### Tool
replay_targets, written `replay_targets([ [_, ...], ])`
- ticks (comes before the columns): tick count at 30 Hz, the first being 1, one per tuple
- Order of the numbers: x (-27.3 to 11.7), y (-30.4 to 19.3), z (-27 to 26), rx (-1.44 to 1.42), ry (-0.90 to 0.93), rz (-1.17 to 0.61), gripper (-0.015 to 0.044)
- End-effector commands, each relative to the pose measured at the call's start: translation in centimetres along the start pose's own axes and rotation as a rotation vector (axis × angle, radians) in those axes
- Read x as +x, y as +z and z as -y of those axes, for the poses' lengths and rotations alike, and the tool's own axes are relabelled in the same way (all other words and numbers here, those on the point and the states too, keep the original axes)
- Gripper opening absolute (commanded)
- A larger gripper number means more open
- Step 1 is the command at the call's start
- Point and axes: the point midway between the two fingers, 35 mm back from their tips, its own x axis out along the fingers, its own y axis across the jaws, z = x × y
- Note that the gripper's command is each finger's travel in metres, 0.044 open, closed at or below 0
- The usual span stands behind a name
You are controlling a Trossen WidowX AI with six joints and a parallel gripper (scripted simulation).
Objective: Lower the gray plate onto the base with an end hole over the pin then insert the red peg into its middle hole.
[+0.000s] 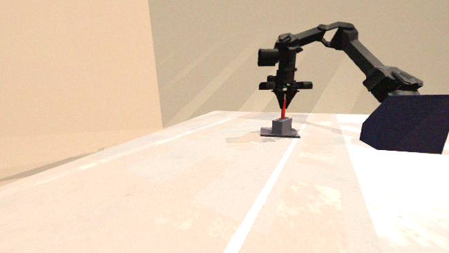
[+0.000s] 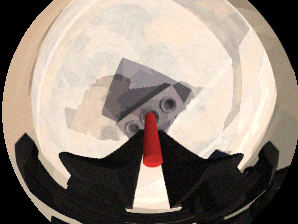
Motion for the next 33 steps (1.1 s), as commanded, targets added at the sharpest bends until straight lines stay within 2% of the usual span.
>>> replay_targets([
  [1,0.13,0.1,0.15,-0.003,-0.002,0.0,0.0],
  [16,0.11,0.1,0.08,-0.001,-0.001,-0.001,0.0],
  [22,0.11,0.1,0.08,-0.001,-0.001,-0.001,0.015],
  [33,0.06,0.1,0.08,-0.002,-0.002,-0.001,0.015],
])
